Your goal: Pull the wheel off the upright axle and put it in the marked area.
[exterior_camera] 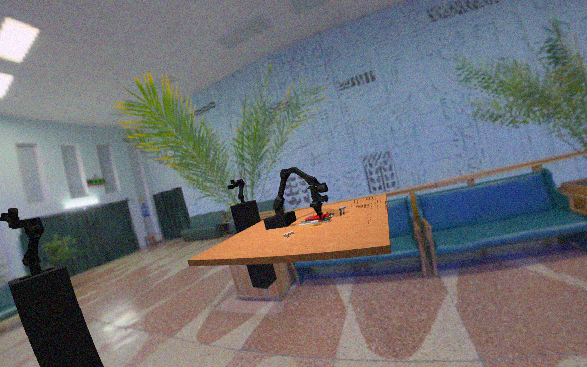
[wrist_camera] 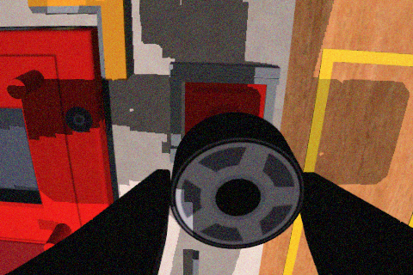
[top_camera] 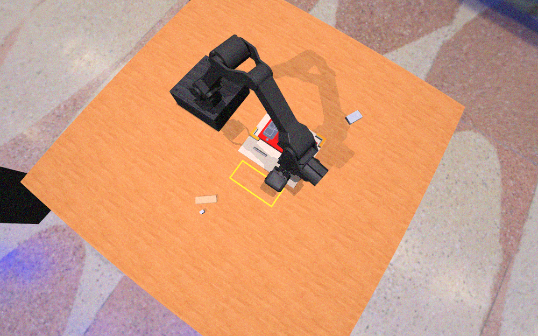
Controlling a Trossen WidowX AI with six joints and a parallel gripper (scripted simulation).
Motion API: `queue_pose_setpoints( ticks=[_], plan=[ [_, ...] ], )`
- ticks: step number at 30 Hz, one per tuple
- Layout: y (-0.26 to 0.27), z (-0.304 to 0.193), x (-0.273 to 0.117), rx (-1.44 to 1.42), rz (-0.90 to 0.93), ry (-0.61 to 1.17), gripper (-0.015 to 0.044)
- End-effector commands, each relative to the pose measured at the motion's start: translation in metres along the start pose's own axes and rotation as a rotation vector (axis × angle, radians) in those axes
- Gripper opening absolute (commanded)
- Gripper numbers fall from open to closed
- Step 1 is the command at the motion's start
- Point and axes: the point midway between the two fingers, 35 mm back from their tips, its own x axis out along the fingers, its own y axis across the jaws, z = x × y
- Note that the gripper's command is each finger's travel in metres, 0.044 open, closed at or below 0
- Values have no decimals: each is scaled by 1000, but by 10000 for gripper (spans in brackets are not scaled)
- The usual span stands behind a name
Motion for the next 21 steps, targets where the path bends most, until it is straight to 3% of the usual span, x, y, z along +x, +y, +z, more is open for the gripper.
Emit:
queue_pose_setpoints(
  ticks=[1, 21],
  plan=[
    [0, 1, -4, -3, 1, -9, 0],
    [0, 1, -11, -2, 2, -10, 0]
  ],
)
